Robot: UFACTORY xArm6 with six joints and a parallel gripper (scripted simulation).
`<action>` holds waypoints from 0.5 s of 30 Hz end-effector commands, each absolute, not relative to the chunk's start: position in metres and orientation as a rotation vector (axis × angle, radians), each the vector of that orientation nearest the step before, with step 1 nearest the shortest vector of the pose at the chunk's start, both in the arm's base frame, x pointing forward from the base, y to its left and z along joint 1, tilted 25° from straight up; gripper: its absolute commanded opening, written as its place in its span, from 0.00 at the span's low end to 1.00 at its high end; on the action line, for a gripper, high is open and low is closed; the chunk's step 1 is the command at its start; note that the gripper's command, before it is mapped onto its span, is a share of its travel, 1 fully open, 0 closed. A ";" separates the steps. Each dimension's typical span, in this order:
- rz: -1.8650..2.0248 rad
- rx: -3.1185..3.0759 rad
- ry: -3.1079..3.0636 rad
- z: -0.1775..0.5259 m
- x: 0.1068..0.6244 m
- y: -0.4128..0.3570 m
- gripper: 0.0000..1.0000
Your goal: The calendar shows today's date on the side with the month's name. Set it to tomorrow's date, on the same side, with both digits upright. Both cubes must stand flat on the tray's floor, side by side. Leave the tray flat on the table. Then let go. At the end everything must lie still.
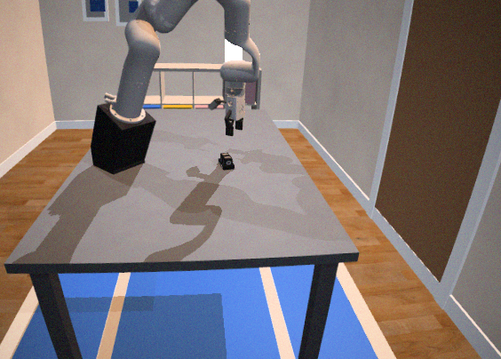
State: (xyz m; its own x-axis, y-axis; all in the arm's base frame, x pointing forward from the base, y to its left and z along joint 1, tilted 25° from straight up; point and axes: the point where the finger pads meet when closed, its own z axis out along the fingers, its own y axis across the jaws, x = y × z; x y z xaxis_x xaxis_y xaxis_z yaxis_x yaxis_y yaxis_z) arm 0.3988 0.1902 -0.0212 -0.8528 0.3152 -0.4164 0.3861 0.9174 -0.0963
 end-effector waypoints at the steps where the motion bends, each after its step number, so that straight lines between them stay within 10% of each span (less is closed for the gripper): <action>1: -0.244 0.511 2.677 -0.020 0.400 0.191 1.00; 15: -0.221 0.615 2.650 -0.020 0.400 0.190 1.00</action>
State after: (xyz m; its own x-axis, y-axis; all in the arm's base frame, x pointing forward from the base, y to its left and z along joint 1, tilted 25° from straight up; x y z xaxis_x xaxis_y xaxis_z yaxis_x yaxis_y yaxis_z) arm 0.3988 0.1900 -0.0212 -0.8483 0.3260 -0.4173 0.3962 0.9136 -0.0915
